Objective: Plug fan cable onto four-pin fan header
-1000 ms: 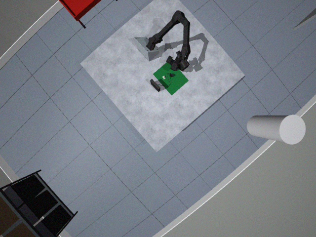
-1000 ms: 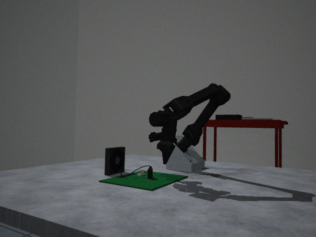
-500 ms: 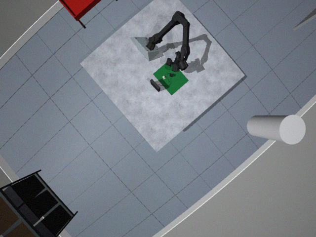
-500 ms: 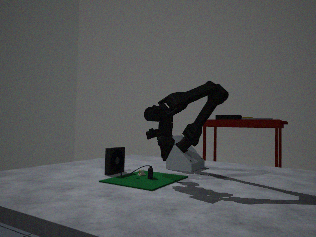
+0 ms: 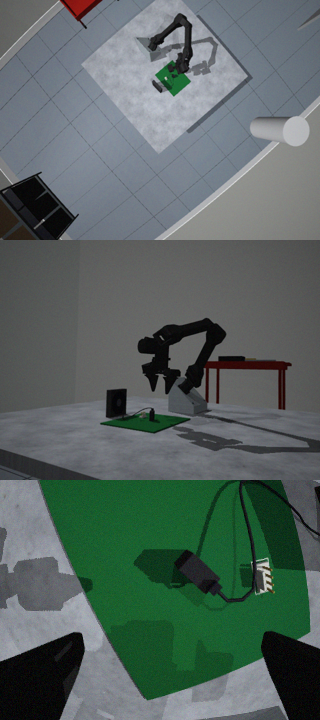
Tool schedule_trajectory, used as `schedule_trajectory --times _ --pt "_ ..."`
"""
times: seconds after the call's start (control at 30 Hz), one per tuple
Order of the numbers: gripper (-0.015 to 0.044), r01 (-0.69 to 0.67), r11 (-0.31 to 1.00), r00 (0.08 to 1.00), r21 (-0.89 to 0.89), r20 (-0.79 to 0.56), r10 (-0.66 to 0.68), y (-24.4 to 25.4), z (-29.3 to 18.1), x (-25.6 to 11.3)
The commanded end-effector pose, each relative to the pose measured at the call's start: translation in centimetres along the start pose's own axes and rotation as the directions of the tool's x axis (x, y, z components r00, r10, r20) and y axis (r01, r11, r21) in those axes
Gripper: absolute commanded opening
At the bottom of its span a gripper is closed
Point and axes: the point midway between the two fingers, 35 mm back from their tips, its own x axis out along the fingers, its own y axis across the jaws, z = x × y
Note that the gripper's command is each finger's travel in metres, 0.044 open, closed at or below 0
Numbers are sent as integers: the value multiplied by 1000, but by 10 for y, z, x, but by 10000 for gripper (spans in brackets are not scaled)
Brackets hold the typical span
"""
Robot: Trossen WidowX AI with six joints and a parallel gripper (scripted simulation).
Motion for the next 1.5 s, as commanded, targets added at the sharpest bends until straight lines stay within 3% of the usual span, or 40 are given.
schedule_trajectory --times 0.0,0.13,0.8,0.9,1.13,1.47 --pt "440 -27 774 1000 -632 -7 29 -22 21 -39" --pt "440 -29 667 999 -745 -7 35 -25 22 -44" --pt "440 -29 664 999 -747 -7 36 -25 22 -44" --pt "440 -28 664 999 -747 -6 34 -24 25 -29" --pt "440 -32 663 999 -748 -8 40 -20 22 53" --pt "440 -33 663 999 -748 -8 40 -20 21 57"
